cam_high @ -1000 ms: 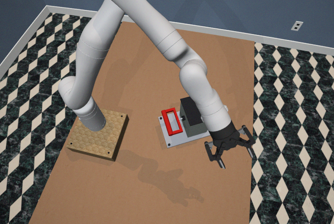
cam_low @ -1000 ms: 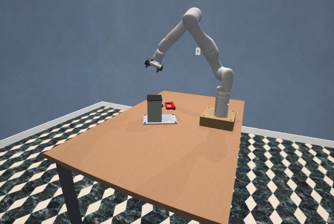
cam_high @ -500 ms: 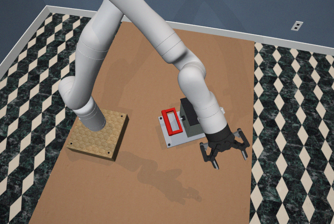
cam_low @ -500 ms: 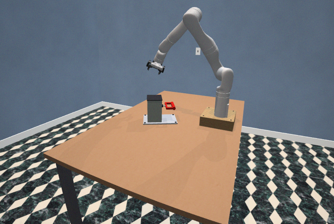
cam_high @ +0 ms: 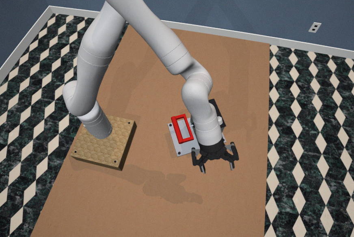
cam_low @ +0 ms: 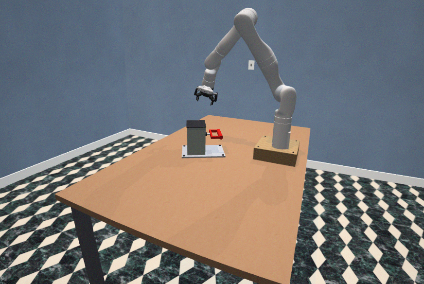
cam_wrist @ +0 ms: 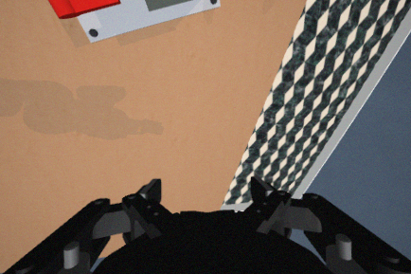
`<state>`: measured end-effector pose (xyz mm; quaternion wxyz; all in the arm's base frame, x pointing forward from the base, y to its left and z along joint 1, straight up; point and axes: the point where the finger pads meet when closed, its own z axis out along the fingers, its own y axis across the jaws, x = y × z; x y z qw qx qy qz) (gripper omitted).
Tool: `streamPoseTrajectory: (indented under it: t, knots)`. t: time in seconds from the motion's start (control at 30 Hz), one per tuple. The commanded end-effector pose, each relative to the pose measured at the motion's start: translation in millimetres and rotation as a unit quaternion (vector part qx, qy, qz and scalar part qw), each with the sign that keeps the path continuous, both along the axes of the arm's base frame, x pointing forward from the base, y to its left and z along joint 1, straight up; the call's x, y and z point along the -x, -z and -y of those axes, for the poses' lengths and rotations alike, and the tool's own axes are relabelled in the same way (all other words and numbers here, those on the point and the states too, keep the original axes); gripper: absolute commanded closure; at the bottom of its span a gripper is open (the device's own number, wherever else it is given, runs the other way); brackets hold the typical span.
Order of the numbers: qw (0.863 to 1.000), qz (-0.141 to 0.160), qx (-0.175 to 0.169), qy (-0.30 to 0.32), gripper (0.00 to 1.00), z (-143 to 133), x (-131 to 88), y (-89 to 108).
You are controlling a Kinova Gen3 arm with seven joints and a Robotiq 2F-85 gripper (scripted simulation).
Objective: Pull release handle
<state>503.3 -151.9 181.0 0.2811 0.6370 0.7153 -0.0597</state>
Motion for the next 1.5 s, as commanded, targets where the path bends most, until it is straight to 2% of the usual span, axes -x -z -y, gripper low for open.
streamPoseTrajectory:
  t: [0.0, 0.17, 0.3, 0.37, 0.87, 1.1, 1.47]
  knots:
    - [0.999, -0.018, -0.029, 0.026, 0.0, 5.9, 24.0, 11.5]
    - [0.994, -0.06, -0.08, 0.054, 0.0, -10.5, 64.1, 34.9]
    - [0.991, -0.081, -0.101, 0.032, 0.0, -33.7, 74.2, 43.9]
    - [0.991, -0.081, -0.101, 0.032, 0.0, -33.7, 74.2, 43.9]
    - [0.976, -0.141, -0.16, -0.045, 0.0, -106.5, 110.9, 57.9]
    - [0.97, -0.156, -0.173, -0.068, 0.0, -124.8, 121.8, 58.3]
    - [0.968, -0.161, -0.177, -0.076, 0.0, -131.2, 125.9, 58.2]
